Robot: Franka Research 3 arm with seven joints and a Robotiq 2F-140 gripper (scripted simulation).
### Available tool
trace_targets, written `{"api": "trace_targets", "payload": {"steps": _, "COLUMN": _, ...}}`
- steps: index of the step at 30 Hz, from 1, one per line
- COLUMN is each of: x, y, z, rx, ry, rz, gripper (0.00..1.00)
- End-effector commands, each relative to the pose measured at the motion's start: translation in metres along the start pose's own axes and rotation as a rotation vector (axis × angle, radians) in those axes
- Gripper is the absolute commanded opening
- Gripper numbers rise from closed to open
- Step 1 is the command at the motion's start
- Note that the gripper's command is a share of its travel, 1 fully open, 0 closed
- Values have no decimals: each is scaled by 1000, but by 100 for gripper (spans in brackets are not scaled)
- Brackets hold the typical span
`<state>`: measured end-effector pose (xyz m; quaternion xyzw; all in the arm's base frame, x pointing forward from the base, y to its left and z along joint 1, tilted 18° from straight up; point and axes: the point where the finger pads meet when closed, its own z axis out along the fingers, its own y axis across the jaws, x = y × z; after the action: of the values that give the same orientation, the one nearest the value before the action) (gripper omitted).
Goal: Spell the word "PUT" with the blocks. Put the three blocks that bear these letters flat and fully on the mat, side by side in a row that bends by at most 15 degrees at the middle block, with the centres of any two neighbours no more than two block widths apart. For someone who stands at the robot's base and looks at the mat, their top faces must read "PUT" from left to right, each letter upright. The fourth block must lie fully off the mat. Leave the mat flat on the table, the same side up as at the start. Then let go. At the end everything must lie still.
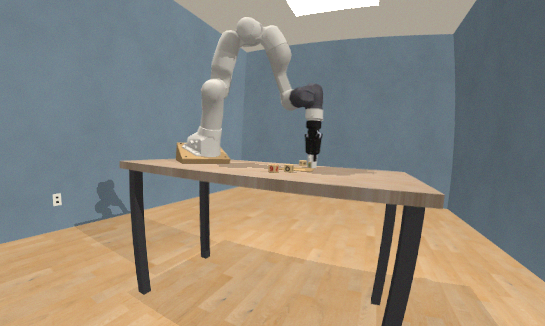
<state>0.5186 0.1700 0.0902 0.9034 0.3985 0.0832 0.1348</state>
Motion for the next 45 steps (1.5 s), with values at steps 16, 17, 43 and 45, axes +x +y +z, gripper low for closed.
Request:
{"api": "trace_targets", "payload": {"steps": 16, "x": 1, "y": 1, "z": -32, "rx": -3, "ry": 3, "rz": 1, "gripper": 16}}
{"api": "trace_targets", "payload": {"steps": 17, "x": 1, "y": 1, "z": -39, "rx": -3, "ry": 3, "rz": 1, "gripper": 16}}
{"api": "trace_targets", "payload": {"steps": 43, "x": 1, "y": 2, "z": -91, "rx": -3, "ry": 3, "rz": 112, "gripper": 16}}
{"api": "trace_targets", "payload": {"steps": 45, "x": 1, "y": 2, "z": -87, "rx": -3, "ry": 3, "rz": 174, "gripper": 16}}
